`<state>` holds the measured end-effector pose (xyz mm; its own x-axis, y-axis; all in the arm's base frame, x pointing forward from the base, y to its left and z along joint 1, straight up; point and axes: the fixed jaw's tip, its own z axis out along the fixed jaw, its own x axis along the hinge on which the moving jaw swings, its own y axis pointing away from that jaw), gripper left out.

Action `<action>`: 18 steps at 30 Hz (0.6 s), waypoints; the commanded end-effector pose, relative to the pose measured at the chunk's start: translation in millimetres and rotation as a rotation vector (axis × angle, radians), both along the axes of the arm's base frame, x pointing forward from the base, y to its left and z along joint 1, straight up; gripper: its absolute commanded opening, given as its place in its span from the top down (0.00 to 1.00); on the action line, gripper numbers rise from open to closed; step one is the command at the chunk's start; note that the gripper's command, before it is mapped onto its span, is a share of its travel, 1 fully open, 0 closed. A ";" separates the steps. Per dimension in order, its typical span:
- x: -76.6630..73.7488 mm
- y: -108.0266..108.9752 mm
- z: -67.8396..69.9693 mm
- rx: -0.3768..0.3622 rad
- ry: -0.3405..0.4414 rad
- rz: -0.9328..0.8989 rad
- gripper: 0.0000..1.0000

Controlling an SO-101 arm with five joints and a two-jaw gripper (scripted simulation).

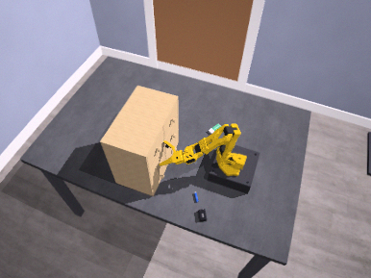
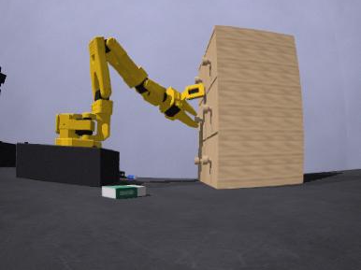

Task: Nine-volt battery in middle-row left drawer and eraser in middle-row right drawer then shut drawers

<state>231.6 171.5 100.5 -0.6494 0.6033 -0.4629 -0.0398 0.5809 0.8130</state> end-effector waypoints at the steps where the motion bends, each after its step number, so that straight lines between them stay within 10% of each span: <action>1: 2.8 -1.4 0.2 0.008 -0.001 -0.011 0.79; 18: 5.3 -2.5 -0.6 0.008 -0.001 -0.020 0.79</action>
<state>234.0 170.4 99.8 -0.6447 0.6084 -0.4629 -0.0352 0.5813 0.8129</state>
